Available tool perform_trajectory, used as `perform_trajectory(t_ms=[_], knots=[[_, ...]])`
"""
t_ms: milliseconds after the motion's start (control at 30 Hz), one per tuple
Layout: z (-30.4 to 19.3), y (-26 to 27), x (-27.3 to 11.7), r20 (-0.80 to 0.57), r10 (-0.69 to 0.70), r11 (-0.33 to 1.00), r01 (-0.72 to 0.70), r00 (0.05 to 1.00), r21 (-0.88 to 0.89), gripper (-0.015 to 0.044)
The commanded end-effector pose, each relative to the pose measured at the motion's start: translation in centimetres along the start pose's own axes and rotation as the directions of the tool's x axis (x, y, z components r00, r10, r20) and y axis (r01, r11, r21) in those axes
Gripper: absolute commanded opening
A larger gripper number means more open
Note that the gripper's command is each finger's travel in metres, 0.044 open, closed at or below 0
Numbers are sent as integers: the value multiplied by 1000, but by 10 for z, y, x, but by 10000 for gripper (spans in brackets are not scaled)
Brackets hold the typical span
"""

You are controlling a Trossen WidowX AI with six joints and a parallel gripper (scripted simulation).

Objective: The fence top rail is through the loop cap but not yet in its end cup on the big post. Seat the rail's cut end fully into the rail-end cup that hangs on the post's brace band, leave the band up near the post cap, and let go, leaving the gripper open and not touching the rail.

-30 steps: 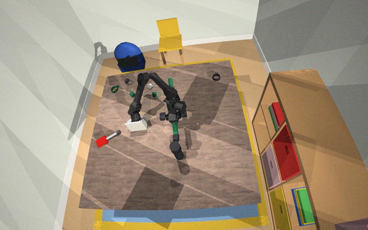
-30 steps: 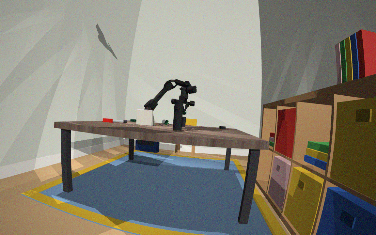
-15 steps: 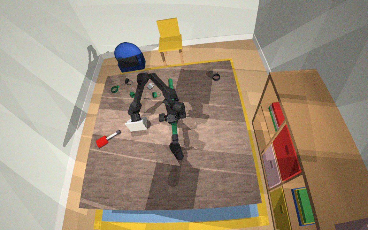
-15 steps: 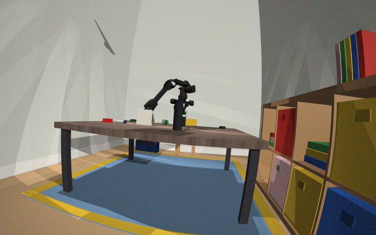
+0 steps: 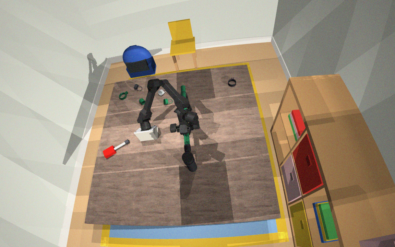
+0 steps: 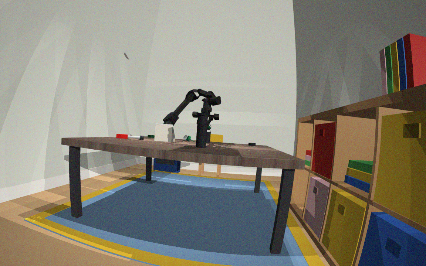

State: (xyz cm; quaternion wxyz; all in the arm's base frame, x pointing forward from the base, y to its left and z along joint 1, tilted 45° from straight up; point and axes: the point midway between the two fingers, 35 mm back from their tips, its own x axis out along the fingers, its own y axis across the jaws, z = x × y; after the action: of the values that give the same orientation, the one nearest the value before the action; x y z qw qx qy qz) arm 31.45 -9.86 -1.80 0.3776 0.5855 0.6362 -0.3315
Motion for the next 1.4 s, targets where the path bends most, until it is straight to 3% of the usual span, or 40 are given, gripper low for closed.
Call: perform_trajectory(t_ms=[0, 267, 600, 833, 1100, 1367], knots=[[0, 0, 0, 0, 0, 1000, 0, 1000, 0, 0], [0, 0, 0, 0, 0, 1000, 0, 1000, 0, 0], [-1, 0, -1, 0, 0, 1000, 0, 1000, 0, 263], [-17, 0, -28, -1, 0, 1000, 0, 1000, 0, 440], [-27, 1, -48, 6, 8, 1000, -8, 1000, -6, 440], [-30, -4, -95, 5, 6, 1000, -6, 1000, -6, 440]])
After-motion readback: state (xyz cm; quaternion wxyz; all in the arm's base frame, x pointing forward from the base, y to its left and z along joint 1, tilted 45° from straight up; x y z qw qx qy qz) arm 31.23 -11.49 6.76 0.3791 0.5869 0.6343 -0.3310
